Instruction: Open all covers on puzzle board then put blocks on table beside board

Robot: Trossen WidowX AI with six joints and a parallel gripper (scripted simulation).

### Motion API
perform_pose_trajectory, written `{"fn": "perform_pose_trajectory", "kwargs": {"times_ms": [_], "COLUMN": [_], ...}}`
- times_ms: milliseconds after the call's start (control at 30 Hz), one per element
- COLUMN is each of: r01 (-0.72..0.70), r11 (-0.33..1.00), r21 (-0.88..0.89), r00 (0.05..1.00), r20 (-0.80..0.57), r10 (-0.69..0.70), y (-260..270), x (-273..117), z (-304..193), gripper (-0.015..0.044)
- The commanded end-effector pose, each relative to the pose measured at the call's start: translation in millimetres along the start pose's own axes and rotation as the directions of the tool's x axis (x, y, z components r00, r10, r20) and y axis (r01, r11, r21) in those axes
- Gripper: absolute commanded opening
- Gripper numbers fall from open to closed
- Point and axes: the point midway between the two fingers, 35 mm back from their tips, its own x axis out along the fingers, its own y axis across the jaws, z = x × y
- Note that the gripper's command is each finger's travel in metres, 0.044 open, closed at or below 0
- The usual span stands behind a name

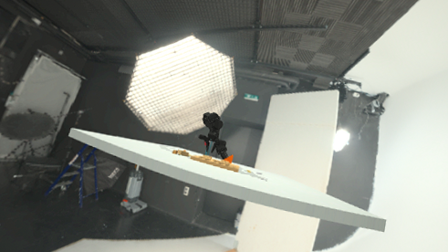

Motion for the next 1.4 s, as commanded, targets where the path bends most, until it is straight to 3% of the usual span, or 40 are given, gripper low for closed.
{"fn": "perform_pose_trajectory", "kwargs": {"times_ms": [0, 800, 1367], "r01": [-0.005, -0.004, -0.004], "r11": [0.99, 0.989, 0.989], "r21": [-0.142, -0.147, -0.147], "r00": [1.0, 1.0, 1.0], "r20": [-0.002, -0.001, -0.001], "r10": [0.005, 0.003, 0.003], "y": [0, -1, -1], "x": [-16, 18, 18], "z": [-1, 0, 0], "gripper": [0.0144, 0.0144, 0.0144]}}
